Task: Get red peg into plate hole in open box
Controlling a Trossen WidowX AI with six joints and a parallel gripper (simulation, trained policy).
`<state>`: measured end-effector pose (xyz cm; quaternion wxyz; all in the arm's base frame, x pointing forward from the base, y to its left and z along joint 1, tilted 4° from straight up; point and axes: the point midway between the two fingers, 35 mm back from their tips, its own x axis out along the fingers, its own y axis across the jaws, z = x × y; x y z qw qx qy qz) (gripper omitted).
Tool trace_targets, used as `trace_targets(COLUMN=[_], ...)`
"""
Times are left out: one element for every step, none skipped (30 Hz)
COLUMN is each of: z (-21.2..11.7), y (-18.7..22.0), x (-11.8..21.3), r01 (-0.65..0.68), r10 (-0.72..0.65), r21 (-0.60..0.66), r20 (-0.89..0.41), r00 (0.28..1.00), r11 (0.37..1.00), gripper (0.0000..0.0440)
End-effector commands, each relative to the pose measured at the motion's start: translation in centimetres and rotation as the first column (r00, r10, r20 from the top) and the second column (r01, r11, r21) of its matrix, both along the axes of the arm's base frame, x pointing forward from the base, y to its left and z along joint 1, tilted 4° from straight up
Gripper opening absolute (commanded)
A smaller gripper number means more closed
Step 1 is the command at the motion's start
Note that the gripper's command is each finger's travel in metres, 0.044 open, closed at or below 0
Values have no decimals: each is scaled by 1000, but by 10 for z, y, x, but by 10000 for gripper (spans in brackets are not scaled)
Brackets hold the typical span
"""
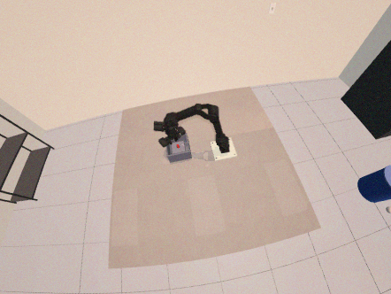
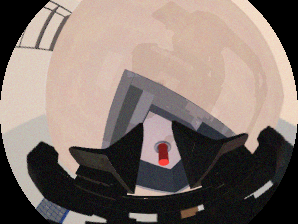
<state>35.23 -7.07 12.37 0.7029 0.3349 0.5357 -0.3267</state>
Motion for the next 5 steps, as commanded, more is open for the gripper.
trace_targets(z=[-2,-2,-2,-2,-2], y=[-5,-7,-8,-10,-11], x=[2,2,3,3,3], r01=[-5,-5,-5,-4,-3], r10=[5,5,5,4,3], r21=[3,3,3,3,3], r20=[-20,-23,-26,-29,-32], r00=[1000,1000,1000,1000,999], r11=[1000,1000,1000,1000,1000], gripper=[175,175,176,176,177])
